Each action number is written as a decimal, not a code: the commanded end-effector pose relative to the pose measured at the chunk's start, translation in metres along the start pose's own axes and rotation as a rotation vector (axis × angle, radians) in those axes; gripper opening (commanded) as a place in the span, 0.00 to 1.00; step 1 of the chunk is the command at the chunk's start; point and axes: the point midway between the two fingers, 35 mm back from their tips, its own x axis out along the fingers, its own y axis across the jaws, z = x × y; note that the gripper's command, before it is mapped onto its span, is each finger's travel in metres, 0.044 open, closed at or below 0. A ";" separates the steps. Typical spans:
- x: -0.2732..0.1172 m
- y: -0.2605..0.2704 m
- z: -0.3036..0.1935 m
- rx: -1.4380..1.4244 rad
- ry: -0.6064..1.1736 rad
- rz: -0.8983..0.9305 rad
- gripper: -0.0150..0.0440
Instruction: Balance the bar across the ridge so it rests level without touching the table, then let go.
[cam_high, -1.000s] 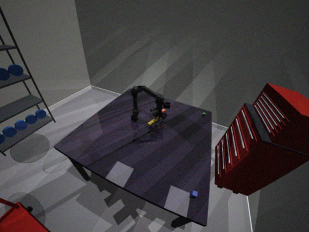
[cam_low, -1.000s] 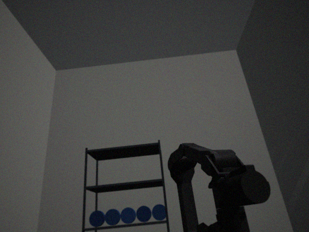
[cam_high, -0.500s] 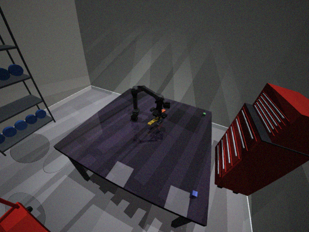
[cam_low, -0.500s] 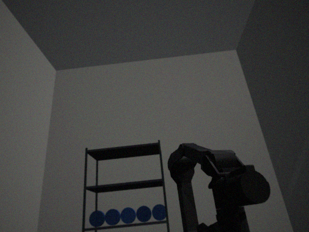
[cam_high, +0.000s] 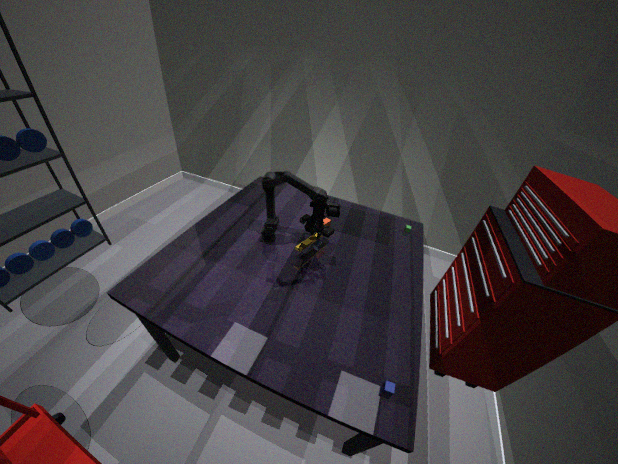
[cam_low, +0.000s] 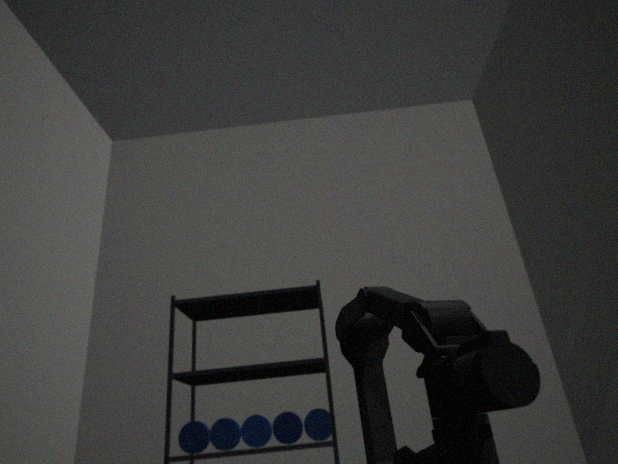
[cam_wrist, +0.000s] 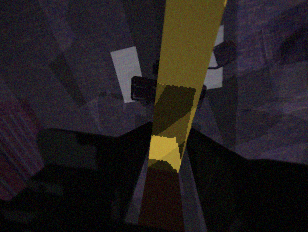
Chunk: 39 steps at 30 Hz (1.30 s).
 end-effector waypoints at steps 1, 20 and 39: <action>0.002 0.000 0.000 0.005 0.000 0.001 0.25; 0.003 0.000 0.000 0.005 0.000 0.001 0.25; 0.005 0.000 0.001 0.005 0.000 0.001 0.25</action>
